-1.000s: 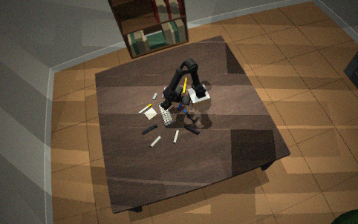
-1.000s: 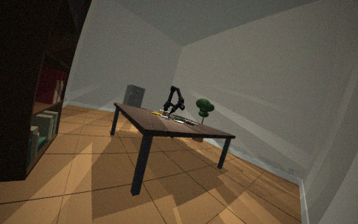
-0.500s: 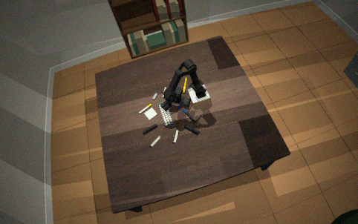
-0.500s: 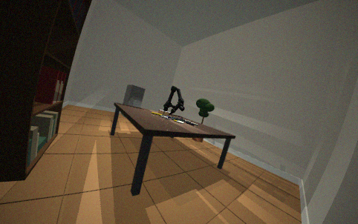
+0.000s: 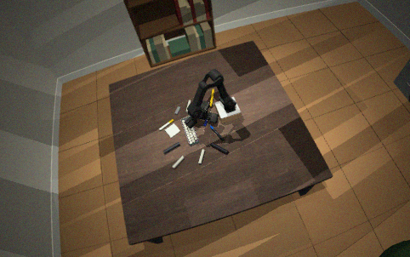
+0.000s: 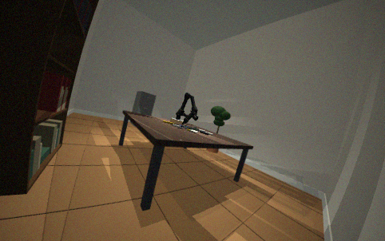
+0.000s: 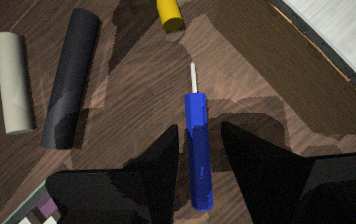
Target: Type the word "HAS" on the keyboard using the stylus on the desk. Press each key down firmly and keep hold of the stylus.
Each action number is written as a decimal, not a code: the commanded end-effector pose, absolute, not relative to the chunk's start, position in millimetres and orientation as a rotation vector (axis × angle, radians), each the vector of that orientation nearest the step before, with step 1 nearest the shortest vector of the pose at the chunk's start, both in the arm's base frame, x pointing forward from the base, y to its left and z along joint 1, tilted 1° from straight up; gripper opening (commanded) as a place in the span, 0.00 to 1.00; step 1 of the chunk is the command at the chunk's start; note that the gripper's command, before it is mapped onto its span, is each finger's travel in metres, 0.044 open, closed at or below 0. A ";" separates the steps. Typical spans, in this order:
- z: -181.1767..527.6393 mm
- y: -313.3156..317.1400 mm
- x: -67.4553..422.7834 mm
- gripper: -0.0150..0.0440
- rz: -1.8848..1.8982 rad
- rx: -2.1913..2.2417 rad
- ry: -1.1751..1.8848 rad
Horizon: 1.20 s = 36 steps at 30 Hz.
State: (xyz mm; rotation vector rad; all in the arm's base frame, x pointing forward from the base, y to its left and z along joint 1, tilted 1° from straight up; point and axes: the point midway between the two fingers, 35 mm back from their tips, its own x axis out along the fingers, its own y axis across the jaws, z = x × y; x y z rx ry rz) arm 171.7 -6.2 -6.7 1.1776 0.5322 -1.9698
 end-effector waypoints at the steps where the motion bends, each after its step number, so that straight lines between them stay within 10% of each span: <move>1: -10.9 -7.2 170.9 0.51 -1.971 1.174 0.527; 23: -29.6 -7.5 171.3 0.51 -1.971 1.173 0.527; 28: -28.1 -6.6 171.9 0.29 -1.972 1.177 0.531; 36: -28.1 -6.6 171.9 0.25 -1.972 1.177 0.531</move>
